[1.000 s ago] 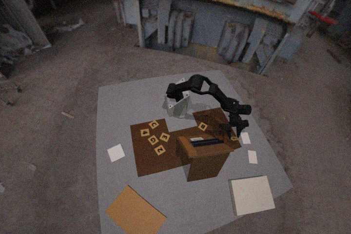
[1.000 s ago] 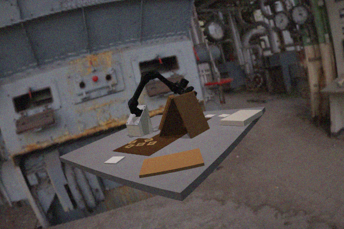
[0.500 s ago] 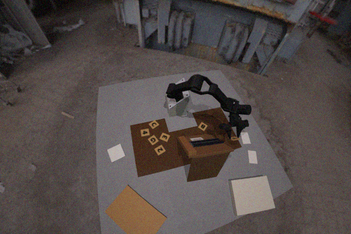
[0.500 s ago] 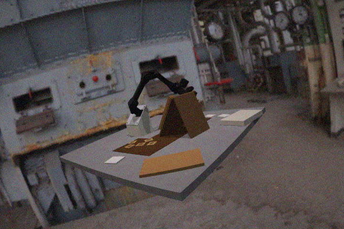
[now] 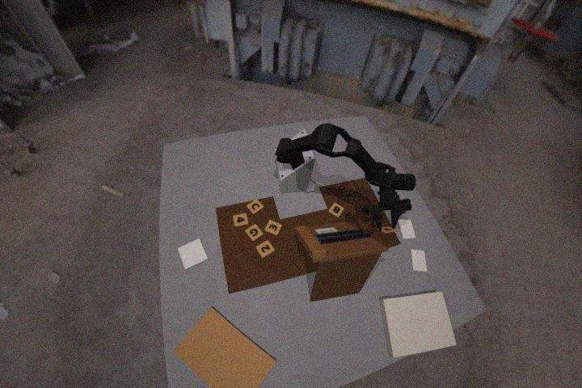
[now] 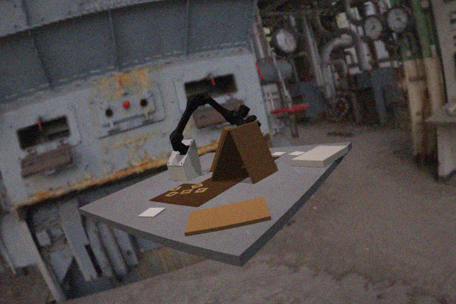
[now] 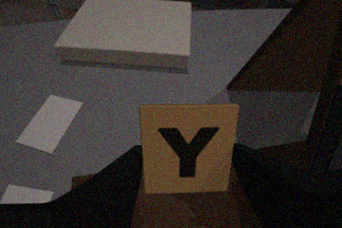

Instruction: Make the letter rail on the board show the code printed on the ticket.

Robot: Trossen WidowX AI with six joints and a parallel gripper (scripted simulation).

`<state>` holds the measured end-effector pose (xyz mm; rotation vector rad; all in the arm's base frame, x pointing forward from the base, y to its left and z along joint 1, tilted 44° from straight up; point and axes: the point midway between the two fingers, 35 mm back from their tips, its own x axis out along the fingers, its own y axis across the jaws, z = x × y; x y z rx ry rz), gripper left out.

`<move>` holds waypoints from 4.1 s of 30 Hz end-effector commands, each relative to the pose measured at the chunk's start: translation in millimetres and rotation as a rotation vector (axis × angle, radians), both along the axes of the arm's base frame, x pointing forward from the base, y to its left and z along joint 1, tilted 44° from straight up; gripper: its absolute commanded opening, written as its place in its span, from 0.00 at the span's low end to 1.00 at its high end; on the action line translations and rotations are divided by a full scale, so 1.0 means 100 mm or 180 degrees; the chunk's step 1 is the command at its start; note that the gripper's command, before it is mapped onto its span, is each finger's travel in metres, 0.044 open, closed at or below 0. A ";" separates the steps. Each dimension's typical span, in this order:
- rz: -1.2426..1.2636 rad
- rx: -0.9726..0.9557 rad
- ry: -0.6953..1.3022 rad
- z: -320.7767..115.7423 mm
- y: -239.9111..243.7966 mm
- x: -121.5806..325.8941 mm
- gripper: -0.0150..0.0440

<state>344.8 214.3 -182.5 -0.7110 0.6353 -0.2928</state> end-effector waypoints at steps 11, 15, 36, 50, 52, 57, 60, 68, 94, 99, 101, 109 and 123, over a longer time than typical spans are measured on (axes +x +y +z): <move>-0.0001 0.0021 -0.0029 0.11 -0.02 0.03 0.25; -0.0001 0.0020 -0.0029 0.12 -0.03 0.03 0.25; -0.0001 0.0018 -0.0028 0.19 -0.10 0.02 0.25; -0.0001 0.0016 -0.0028 0.24 -0.16 0.02 0.25; -0.0001 0.0015 -0.0028 0.25 -0.16 0.02 0.25; -0.0001 0.0015 -0.0028 0.27 -0.18 0.02 0.25; -0.0001 0.0014 -0.0028 0.28 -0.19 0.02 0.25; -0.0001 0.0013 -0.0027 0.30 -0.22 0.02 0.25; -0.0001 0.0010 -0.0027 0.39 -0.32 0.01 0.25; -0.0001 0.0010 -0.0026 0.41 -0.34 0.01 0.25; -0.0001 0.0009 -0.0026 0.42 -0.34 0.01 0.25; -0.0001 0.0008 -0.0026 0.44 -0.37 0.01 0.25; -0.0001 0.0007 -0.0026 0.49 -0.42 0.01 0.25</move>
